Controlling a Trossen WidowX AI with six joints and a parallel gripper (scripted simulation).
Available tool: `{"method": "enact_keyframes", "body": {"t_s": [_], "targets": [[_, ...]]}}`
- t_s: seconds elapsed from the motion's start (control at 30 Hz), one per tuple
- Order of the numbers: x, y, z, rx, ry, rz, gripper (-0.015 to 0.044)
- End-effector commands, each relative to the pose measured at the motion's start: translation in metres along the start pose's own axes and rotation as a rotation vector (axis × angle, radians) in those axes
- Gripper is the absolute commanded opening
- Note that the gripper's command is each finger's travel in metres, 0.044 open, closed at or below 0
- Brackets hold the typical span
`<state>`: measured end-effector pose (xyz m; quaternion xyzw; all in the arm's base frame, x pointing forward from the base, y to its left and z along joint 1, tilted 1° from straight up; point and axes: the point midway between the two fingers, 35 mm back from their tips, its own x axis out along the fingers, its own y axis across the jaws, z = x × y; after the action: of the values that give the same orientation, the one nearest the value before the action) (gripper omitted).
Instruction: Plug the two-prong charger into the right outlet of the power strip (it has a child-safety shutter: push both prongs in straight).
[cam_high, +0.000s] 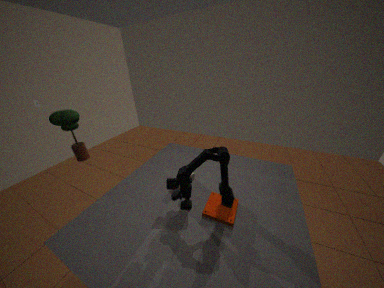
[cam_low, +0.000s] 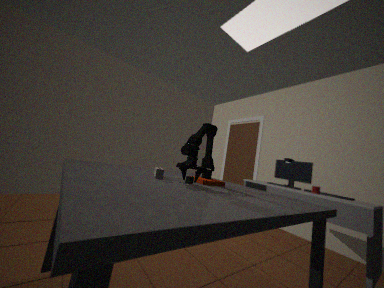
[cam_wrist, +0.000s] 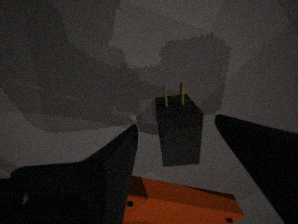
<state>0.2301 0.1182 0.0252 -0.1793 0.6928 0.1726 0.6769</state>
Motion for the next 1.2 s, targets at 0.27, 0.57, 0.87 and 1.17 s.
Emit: {"method": "enact_keyframes", "body": {"t_s": [0.27, 0.57, 0.87, 1.17], "targets": [[0.000, 0.000, 0.000, 0.000, -0.001, 0.000, 0.0112], [-0.011, 0.000, 0.000, 0.001, 0.001, 0.001, 0.0000], [-0.051, -0.001, -0.005, 0.006, 0.009, 0.005, 0.0000], [-0.052, -0.008, -0.006, 0.038, 0.010, 0.007, 0.0000]]}}
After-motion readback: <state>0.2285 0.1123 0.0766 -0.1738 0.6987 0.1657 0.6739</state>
